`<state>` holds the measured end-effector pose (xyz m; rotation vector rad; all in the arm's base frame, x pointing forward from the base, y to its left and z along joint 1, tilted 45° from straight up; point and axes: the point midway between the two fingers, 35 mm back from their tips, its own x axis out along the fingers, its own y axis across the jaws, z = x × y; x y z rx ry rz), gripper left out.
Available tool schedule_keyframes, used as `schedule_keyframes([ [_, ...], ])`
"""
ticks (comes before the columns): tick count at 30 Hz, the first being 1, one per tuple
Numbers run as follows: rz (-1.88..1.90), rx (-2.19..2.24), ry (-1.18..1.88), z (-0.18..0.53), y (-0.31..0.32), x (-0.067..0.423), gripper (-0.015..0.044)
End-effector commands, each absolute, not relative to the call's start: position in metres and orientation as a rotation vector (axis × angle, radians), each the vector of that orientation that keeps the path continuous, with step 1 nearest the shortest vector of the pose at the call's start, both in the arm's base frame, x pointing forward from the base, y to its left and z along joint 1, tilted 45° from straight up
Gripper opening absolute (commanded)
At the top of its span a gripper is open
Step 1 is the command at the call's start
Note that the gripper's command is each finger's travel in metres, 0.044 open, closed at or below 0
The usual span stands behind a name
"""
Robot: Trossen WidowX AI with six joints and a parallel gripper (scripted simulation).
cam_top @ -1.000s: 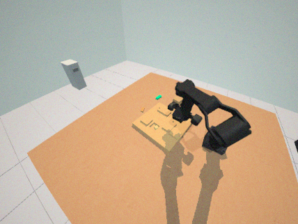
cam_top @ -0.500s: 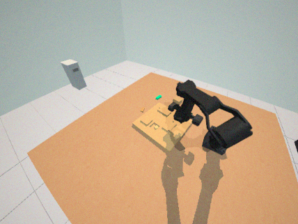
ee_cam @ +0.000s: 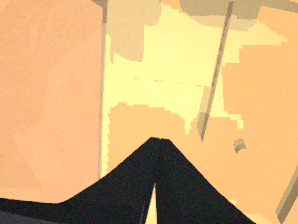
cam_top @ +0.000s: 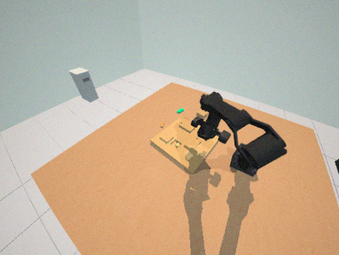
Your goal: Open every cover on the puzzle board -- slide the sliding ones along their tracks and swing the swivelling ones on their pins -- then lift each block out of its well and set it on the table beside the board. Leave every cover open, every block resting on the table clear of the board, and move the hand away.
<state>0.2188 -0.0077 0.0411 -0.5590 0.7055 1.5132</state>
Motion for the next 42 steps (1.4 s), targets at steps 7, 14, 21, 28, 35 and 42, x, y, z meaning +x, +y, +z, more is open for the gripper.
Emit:
schedule_keyframes([
  [7, 1.516, -0.556, 0.709, 0.033, 0.000, 0.218, 0.0000],
  [14, 1.515, -0.557, 0.709, 0.028, 0.005, 0.218, 0.0000],
  [21, 1.515, -0.557, 0.709, 0.023, 0.009, 0.217, 0.0000],
  [28, 1.515, -0.556, 0.709, 0.018, 0.014, 0.217, 0.0000],
  [35, 1.516, -0.556, 0.708, 0.013, 0.019, 0.216, 0.0000],
  [42, 1.516, -0.555, 0.707, 0.008, 0.024, 0.215, 0.0000],
])
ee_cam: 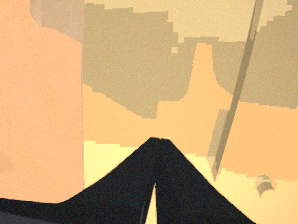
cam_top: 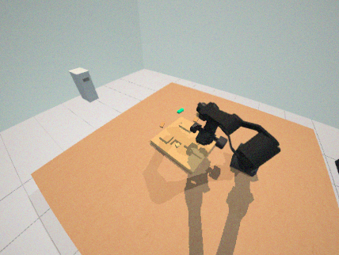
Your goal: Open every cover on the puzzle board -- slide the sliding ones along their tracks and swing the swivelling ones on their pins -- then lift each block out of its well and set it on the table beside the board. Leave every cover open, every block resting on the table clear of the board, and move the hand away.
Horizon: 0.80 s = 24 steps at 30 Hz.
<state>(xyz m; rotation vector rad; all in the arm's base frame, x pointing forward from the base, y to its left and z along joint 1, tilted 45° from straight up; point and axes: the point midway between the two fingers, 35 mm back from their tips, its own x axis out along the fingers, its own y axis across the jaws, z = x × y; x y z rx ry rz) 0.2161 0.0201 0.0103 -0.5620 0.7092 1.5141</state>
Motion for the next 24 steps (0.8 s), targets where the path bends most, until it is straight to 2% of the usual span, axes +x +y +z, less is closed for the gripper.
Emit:
schedule_keyframes([
  [1, 1.516, -0.555, 0.707, 0.007, 0.025, 0.215, 0.0000],
  [24, 1.515, -0.557, 0.709, 0.008, 0.038, 0.216, 0.0000],
])
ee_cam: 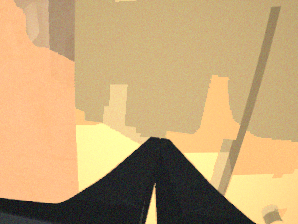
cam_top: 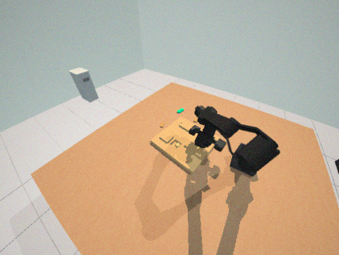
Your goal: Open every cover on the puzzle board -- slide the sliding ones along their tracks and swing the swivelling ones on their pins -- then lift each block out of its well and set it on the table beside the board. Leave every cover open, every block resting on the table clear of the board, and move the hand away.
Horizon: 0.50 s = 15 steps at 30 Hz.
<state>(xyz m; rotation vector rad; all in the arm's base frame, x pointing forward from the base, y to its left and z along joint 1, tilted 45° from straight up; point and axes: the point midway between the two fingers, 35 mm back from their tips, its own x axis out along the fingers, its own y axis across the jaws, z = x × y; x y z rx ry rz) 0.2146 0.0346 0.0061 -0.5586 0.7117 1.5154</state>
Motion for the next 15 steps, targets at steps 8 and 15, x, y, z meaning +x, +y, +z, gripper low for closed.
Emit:
schedule_keyframes([
  [8, 1.514, -0.558, 0.710, 0.0134, 0.0429, 0.2175, 0.0000],
  [15, 1.513, -0.559, 0.711, 0.0178, 0.0475, 0.2187, 0.0000],
])
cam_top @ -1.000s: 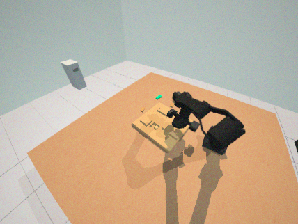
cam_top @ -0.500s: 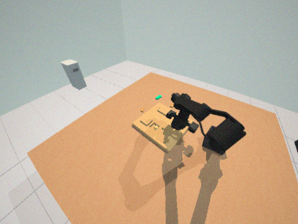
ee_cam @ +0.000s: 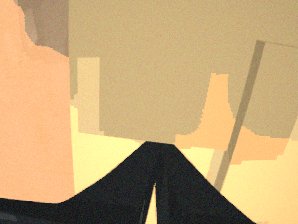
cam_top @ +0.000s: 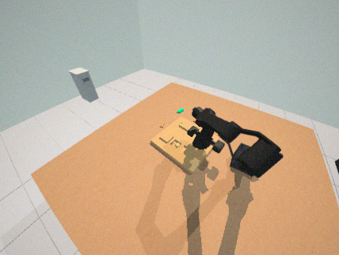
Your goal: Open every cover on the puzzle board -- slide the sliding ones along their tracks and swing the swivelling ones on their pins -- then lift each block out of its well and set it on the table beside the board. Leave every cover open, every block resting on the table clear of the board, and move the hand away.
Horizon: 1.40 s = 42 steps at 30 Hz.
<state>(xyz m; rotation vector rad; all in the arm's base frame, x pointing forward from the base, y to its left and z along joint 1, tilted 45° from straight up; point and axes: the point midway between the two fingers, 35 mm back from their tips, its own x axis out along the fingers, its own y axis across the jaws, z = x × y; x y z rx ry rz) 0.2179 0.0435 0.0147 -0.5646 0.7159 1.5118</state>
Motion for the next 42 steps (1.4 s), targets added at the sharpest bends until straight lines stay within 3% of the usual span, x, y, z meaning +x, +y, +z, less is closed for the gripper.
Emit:
schedule_keyframes([
  [1, 1.513, -0.559, 0.711, 0.018, 0.048, 0.219, 0.0000],
  [42, 1.513, -0.558, 0.709, 0.045, 0.076, 0.222, 0.0000],
])
